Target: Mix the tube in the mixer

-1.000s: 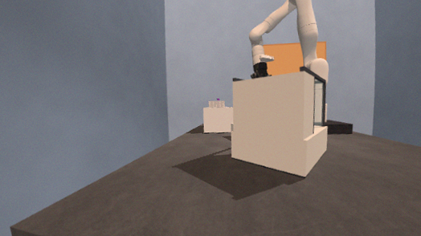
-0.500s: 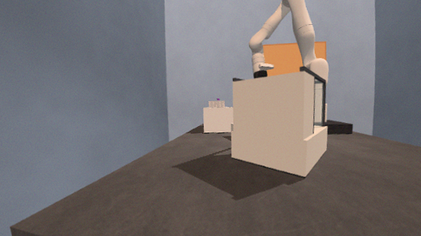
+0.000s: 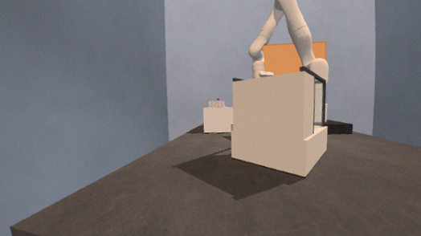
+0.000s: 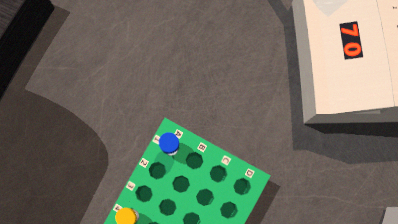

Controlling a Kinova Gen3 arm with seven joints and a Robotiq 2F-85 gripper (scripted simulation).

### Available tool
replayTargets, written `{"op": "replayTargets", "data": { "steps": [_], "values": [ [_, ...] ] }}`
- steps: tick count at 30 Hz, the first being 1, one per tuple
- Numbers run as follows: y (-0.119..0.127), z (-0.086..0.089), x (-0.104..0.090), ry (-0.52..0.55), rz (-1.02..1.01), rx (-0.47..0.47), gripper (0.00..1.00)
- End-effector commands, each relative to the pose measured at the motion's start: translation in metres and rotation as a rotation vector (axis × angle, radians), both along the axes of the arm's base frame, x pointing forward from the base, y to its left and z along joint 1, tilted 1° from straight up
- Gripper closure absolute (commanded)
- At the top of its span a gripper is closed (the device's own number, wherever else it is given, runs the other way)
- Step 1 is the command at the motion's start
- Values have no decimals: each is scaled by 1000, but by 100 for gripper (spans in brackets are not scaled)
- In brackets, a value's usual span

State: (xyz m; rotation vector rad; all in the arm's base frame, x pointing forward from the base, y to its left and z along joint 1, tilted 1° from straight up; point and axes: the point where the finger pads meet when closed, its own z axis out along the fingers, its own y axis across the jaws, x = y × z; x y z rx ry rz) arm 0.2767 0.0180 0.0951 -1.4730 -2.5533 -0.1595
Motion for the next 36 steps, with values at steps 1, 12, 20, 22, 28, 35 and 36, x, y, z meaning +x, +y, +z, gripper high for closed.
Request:
{"op": "replayTargets", "data": {
  "steps": [1, 12, 20, 22, 28, 35, 36],
  "values": [
    [0, -9, 0, -1, 0, 0, 58],
    [-3, -21, -5, -1, 0, 0, 58],
    [-17, -21, -20, -1, 0, 0, 58],
    [-21, -21, -25, -1, 0, 0, 58],
    [-35, -21, -39, -1, 0, 0, 58],
    [-35, -21, -40, -1, 0, 0, 58],
    [-35, -21, -40, -1, 0, 0, 58]
  ]
}}
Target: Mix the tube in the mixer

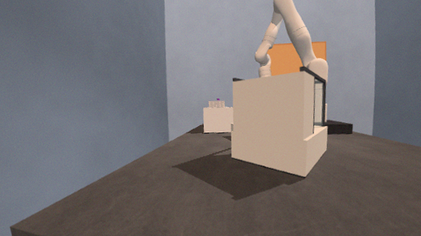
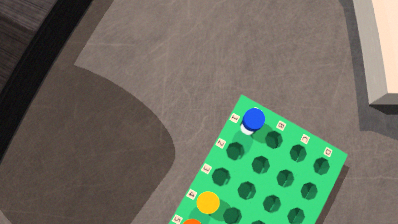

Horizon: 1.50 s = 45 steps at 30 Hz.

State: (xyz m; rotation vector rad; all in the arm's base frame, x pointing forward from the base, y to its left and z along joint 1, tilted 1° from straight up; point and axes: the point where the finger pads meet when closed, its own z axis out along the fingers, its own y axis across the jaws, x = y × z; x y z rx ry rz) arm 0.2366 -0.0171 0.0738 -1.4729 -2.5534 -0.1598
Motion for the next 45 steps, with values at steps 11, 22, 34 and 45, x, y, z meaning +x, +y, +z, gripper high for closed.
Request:
{"op": "replayTargets", "data": {
  "steps": [11, 22, 34, 45],
  "values": [
    [0, -8, 0, -1, 0, 0, 58],
    [0, -21, 0, -1, 0, 0, 58],
    [0, -34, 0, -1, 0, 0, 58],
    [0, -38, 0, -1, 0, 0, 58]
  ]
}}
